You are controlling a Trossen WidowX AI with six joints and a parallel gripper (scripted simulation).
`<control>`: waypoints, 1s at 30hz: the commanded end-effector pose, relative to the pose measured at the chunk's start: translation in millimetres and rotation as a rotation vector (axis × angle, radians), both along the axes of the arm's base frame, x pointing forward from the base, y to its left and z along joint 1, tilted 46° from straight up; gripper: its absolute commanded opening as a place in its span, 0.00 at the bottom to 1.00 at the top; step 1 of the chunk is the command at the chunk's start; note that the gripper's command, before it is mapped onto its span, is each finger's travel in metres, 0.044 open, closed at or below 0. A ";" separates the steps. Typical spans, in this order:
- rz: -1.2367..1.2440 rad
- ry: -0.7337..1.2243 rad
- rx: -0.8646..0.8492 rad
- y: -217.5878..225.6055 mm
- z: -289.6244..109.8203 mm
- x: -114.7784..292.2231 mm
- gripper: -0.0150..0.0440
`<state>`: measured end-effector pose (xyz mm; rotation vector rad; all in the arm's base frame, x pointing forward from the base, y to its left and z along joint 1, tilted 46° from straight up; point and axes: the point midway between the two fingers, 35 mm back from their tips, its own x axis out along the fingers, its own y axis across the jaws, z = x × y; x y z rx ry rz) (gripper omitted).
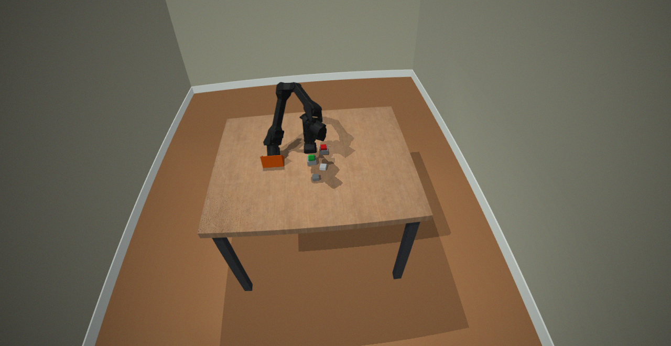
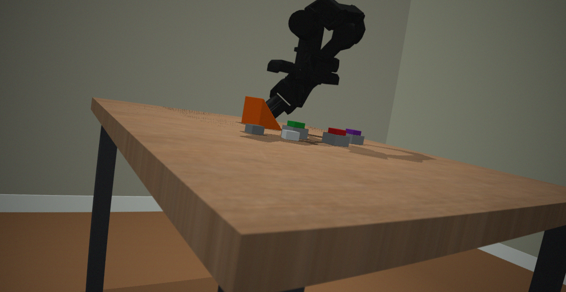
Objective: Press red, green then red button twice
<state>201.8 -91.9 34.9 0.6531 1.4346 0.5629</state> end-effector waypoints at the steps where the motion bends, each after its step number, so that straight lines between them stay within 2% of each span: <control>1: -0.011 -0.004 0.001 8.9 -8.2 0.5 0.29; 30: -0.011 -0.005 0.002 32.9 -31.8 3.1 0.29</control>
